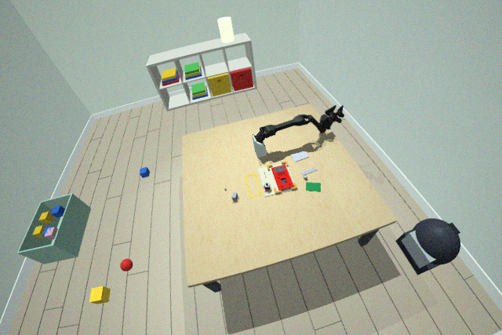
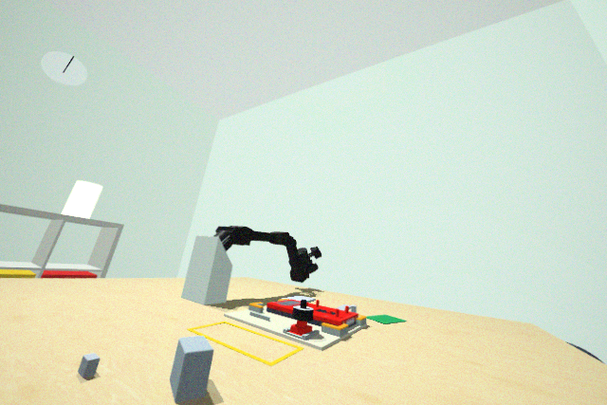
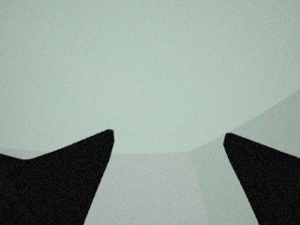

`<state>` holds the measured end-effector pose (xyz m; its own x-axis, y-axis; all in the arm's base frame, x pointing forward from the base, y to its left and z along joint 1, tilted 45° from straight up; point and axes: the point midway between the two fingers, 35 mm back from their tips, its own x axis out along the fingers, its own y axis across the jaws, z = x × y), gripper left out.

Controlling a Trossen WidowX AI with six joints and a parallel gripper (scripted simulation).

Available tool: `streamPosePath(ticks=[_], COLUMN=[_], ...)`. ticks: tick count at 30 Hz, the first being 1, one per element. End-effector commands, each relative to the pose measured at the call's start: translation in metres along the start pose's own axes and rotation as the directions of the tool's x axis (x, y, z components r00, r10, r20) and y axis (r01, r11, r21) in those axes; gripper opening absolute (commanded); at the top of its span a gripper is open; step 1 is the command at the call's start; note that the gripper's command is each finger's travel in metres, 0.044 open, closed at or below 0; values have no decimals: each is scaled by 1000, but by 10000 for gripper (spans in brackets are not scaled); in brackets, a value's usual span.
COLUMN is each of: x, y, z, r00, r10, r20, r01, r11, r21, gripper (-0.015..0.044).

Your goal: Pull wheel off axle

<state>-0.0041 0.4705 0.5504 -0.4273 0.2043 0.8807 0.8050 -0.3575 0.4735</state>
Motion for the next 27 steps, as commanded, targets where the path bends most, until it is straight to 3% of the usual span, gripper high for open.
streamPosePath(ticks=[1, 4, 16, 27], x=[0, -5, -67, -158], y=[1, 9, 95, 189], z=[1, 10, 83, 124], r00=[1000, 999, 917, 709], r10=[0, -7, -16, 40], r20=[3, 41, 399, 704], r01=[0, 9, 212, 546], r11=[1000, 999, 866, 600], r21=[-3, -54, -454, -584], gripper=[374, 300, 300, 300])
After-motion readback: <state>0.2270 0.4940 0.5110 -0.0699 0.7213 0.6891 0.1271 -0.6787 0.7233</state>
